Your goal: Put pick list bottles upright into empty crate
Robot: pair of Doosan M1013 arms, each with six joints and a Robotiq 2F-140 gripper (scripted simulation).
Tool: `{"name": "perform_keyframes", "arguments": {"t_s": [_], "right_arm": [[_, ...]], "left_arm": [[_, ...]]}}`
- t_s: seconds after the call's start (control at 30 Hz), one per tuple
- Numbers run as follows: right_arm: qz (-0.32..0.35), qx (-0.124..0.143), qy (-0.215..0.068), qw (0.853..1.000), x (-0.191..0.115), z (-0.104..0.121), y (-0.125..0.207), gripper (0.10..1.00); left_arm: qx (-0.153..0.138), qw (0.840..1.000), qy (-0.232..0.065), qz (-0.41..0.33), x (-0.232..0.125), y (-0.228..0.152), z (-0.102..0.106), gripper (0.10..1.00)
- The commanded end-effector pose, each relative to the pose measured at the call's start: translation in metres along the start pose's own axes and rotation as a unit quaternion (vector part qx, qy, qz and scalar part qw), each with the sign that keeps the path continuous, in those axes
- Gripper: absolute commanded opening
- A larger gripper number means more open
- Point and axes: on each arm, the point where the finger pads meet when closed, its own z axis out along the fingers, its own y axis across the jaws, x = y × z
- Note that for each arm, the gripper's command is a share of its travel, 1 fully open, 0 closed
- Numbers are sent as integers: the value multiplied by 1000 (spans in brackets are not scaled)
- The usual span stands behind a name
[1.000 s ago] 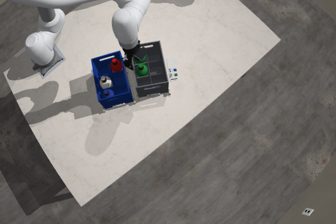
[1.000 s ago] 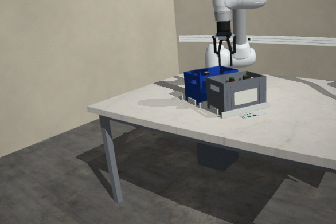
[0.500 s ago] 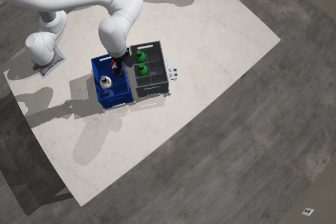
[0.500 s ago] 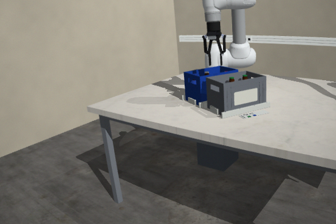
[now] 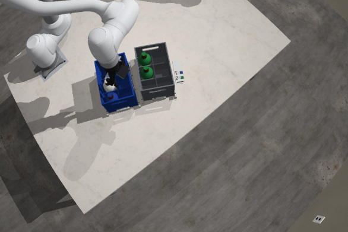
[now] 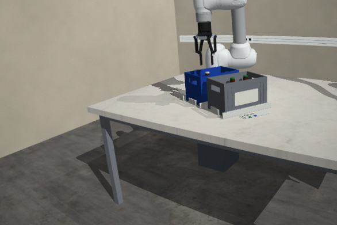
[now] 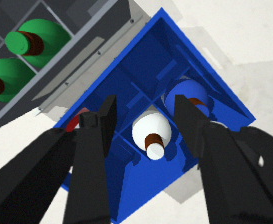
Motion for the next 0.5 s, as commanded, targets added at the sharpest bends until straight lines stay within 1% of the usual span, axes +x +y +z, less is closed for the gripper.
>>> {"name": "perform_keyframes", "arguments": {"t_s": [0.0, 0.17, 0.23, 0.47], "right_arm": [[0, 0, 1, 1000, -7, -1, 18, 442], [0, 0, 1, 1000, -16, -1, 41, 442], [0, 0, 1, 1000, -16, -1, 41, 442], [0, 0, 1, 1000, -30, -1, 74, 442]], "left_arm": [[0, 1000, 0, 0, 1, 0, 0, 1000], [0, 1000, 0, 0, 1, 0, 0, 1000], [0, 1000, 0, 0, 1, 0, 0, 1000], [0, 1000, 0, 0, 1, 0, 0, 1000]]}}
